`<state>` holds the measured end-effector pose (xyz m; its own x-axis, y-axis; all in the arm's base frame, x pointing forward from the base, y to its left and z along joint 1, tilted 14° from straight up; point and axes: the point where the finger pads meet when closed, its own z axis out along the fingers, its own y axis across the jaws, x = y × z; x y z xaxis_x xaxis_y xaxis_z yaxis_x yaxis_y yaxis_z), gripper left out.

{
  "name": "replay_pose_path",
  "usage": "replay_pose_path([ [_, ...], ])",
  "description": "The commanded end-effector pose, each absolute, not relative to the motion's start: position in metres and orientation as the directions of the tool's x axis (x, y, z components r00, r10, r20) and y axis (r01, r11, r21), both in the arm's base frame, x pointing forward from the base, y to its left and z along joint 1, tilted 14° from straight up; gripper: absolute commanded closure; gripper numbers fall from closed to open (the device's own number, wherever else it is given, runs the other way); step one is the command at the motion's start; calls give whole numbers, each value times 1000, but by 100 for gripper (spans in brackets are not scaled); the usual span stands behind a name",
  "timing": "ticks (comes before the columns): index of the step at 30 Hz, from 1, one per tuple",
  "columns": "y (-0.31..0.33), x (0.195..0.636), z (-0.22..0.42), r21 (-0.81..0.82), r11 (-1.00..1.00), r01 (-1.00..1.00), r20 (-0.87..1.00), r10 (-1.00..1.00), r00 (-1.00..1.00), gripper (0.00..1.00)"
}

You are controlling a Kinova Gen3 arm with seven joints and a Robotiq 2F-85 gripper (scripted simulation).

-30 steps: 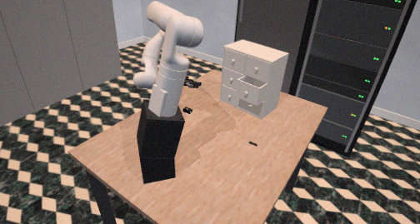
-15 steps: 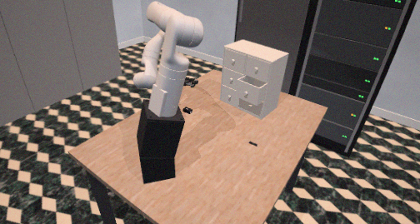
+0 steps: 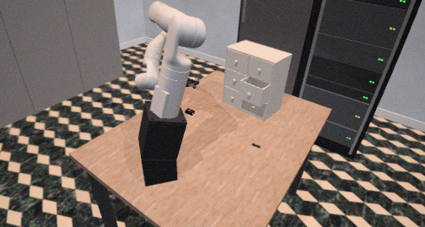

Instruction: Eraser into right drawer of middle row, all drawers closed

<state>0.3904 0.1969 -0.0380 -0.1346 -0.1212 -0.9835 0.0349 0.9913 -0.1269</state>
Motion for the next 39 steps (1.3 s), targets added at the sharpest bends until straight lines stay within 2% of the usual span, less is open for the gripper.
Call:
replay_pose_path([
  [1,197,390,-37,-126,991,35,-984,-120,-134,100],
  [39,186,393,-36,-126,991,35,-984,-120,-134,100],
])
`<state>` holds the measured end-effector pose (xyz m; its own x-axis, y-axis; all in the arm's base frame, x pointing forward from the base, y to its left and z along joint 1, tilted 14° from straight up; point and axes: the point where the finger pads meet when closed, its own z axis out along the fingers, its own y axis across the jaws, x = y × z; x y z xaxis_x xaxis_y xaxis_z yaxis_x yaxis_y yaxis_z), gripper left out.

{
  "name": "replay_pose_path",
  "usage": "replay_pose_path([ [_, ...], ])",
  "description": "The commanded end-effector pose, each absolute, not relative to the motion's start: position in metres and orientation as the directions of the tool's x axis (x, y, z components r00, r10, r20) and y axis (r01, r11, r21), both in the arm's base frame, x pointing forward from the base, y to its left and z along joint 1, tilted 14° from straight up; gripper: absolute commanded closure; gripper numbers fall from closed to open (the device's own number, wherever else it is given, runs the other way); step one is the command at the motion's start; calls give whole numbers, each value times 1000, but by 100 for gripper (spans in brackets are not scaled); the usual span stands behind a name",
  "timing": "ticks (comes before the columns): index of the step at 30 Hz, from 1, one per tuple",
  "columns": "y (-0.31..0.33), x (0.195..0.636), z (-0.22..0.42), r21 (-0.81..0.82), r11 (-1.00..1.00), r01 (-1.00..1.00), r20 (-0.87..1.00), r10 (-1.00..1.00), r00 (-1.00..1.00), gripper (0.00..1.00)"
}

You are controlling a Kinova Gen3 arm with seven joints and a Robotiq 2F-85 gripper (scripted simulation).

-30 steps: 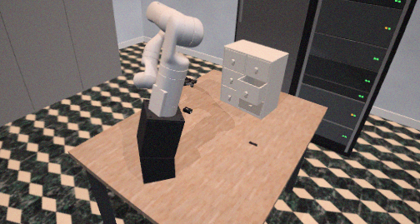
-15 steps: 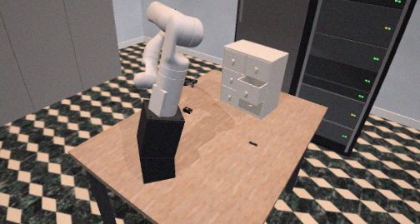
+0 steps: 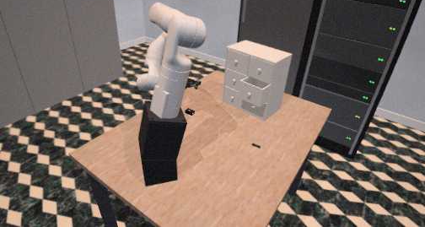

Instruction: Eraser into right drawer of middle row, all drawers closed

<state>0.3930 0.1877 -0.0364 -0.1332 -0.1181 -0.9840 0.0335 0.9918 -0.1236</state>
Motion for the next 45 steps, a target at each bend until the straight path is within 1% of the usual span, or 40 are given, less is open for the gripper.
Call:
replay_pose_path([
  [1,185,394,-36,-126,991,35,-984,-120,-134,100],
  [24,159,400,-33,-126,991,35,-984,-120,-134,100],
  [45,121,409,-30,-126,991,35,-984,-120,-134,100],
])
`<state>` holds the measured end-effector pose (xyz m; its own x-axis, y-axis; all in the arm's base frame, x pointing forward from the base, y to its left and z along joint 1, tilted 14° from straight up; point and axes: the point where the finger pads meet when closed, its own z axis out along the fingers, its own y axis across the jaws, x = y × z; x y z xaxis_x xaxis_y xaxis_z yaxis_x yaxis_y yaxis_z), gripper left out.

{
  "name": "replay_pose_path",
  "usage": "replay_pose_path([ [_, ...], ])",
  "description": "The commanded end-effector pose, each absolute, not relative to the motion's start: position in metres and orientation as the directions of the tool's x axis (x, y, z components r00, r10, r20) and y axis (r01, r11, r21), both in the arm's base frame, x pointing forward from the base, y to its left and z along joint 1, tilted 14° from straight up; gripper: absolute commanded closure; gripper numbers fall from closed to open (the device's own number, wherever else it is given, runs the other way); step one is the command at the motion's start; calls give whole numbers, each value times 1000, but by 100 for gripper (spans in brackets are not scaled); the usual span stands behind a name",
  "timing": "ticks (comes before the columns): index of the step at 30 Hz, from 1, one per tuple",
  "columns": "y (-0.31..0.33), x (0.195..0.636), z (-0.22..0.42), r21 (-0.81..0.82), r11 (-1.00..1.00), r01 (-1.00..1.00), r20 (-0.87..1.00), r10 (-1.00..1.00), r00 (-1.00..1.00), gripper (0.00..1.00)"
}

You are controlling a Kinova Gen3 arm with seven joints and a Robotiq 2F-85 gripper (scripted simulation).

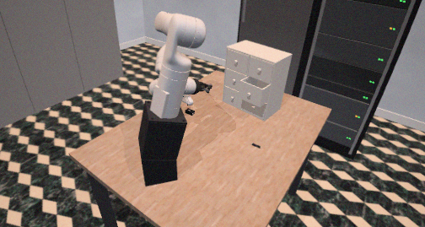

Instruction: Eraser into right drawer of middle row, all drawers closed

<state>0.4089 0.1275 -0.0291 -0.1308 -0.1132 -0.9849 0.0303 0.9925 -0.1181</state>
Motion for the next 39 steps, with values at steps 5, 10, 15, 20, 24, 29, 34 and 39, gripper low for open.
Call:
replay_pose_path([
  [5,110,412,-28,-126,991,35,-984,-120,-134,100],
  [10,100,415,-27,-126,991,35,-984,-120,-134,100],
  [15,93,416,-27,-126,991,35,-984,-120,-134,100],
  [20,83,419,-26,-126,991,35,-984,-120,-134,100],
  [24,76,421,-25,-126,991,35,-984,-120,-134,100],
  [29,68,422,-24,-126,991,35,-984,-120,-134,100],
  [34,58,425,-23,-126,991,35,-984,-120,-134,100],
  [39,51,427,-22,-126,991,35,-984,-120,-134,100],
])
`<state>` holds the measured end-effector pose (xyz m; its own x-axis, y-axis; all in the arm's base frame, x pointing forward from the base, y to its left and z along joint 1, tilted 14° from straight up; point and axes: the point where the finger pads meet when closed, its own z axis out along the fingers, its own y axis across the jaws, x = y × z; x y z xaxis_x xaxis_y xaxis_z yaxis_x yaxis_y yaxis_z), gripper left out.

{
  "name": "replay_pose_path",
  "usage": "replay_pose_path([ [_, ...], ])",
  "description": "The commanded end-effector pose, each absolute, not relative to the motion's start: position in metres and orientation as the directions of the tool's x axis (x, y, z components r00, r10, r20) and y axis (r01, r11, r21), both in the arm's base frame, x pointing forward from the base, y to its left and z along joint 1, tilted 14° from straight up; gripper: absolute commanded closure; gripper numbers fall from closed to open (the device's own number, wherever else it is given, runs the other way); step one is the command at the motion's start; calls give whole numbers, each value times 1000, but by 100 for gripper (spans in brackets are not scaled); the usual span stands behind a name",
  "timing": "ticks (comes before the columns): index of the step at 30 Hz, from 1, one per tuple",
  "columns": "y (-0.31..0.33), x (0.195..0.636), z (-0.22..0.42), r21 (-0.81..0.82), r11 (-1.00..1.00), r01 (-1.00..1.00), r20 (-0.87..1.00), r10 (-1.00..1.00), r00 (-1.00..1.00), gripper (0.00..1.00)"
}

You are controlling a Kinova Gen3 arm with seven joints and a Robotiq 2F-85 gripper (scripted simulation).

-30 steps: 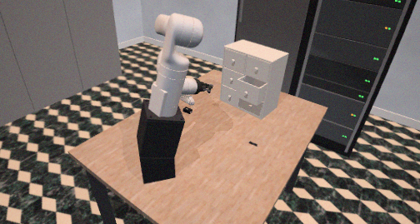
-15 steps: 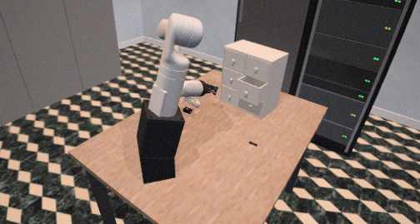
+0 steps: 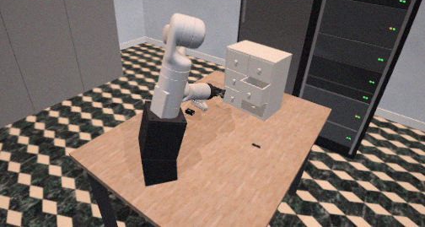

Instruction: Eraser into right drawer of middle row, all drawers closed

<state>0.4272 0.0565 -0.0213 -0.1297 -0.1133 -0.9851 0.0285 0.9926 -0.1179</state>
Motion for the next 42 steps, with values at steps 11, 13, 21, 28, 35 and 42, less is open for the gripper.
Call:
replay_pose_path([
  [11,31,432,-20,-126,991,35,-984,-120,-134,100],
  [13,29,432,-20,-126,991,35,-984,-120,-134,100],
  [21,13,436,-18,-126,991,35,-984,-120,-134,100],
  [28,4,438,-17,-126,991,35,-984,-120,-134,100],
  [35,-10,442,-16,-126,991,35,-984,-120,-134,100],
  [42,-18,444,-15,-126,991,35,-984,-120,-134,100],
])
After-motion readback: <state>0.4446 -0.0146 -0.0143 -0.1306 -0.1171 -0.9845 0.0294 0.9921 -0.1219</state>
